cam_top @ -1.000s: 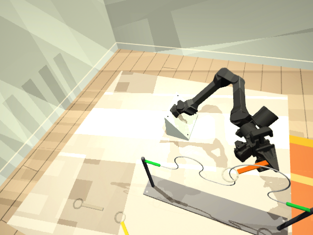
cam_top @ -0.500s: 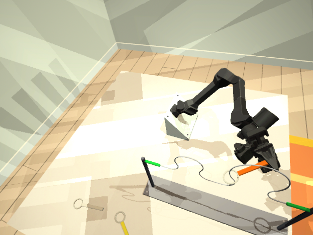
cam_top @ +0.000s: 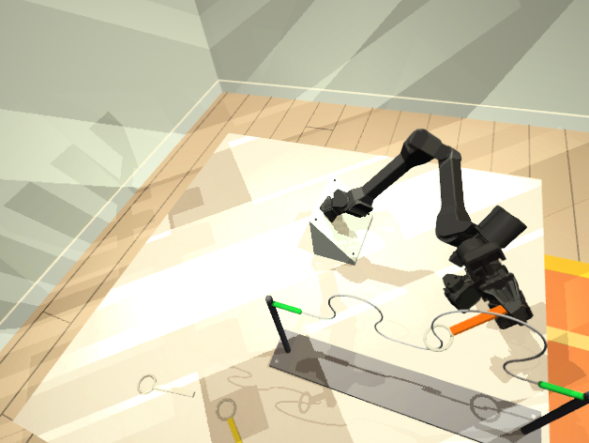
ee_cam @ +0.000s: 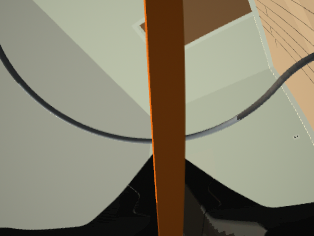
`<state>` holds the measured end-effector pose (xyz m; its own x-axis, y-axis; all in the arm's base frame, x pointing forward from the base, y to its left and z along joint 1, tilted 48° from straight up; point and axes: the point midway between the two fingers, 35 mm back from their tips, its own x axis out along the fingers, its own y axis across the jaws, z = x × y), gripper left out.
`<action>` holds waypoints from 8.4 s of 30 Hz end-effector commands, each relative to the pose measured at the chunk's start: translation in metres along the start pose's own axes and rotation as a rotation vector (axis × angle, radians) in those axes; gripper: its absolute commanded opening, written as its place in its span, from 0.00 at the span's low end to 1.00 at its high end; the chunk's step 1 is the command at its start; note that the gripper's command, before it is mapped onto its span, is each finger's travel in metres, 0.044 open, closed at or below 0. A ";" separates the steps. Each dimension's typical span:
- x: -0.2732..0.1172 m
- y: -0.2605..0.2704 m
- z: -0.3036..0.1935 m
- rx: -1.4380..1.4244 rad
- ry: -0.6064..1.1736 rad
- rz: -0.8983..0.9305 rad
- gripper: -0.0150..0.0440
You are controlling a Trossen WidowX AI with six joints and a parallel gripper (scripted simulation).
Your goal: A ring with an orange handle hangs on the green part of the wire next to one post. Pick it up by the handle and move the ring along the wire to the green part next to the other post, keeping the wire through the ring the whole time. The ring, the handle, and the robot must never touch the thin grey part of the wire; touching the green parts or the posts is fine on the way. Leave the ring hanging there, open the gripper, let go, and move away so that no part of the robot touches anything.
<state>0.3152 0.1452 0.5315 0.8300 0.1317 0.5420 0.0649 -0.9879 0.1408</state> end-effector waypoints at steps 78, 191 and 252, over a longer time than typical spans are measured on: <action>-0.107 -0.145 0.160 -1.523 0.195 -0.864 0.00; -0.151 0.086 0.290 -3.039 0.383 -1.724 0.00; -0.121 0.143 0.251 -3.360 0.430 -1.905 0.00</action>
<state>0.3623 -0.0325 0.2749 0.9248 -0.1640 -0.3433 -0.1910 0.5802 -0.7917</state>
